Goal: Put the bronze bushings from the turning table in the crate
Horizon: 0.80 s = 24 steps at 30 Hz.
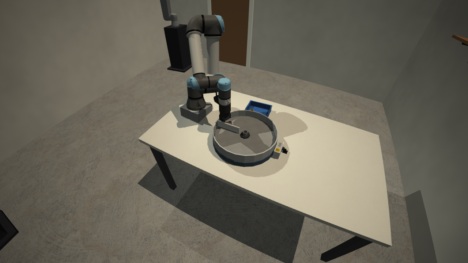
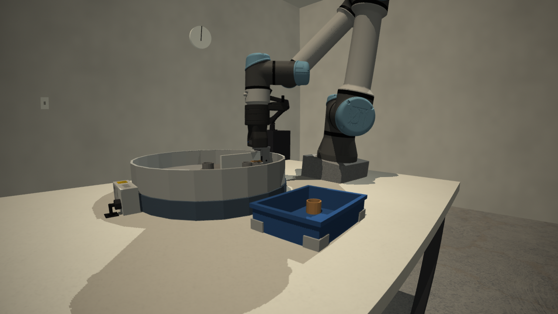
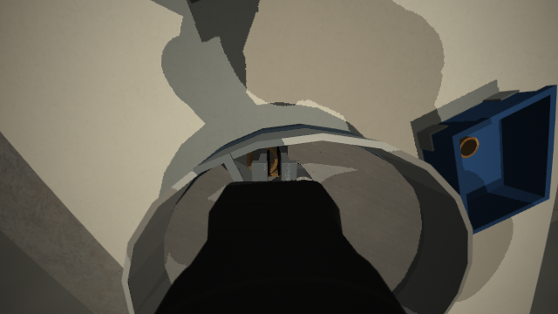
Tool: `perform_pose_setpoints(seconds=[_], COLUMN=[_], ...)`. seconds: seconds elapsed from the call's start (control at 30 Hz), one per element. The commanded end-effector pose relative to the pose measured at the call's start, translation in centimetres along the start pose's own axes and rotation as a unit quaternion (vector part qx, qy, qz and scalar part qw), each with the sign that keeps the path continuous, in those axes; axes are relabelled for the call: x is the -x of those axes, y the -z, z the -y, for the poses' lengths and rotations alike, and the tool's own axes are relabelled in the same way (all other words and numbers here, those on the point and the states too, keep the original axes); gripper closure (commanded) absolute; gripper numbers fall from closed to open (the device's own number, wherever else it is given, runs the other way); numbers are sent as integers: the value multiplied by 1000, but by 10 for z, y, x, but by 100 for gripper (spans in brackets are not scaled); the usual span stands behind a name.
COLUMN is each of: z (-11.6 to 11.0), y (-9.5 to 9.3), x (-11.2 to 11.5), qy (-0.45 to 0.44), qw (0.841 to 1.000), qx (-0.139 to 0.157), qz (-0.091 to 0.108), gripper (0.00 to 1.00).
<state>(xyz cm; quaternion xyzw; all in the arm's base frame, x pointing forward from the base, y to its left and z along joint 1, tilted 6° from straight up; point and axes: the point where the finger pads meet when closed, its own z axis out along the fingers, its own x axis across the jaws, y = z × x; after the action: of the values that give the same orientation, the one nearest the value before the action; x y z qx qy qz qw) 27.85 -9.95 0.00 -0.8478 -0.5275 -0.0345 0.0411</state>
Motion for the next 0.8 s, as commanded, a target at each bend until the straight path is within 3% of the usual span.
perform_pose_setpoints(seconds=[0.0,0.77], z=[0,0], y=[0,8], x=[-1,-1], qy=[0,0], qw=[1000,1000], qx=[1,1], qz=[1,1], gripper=[100,100])
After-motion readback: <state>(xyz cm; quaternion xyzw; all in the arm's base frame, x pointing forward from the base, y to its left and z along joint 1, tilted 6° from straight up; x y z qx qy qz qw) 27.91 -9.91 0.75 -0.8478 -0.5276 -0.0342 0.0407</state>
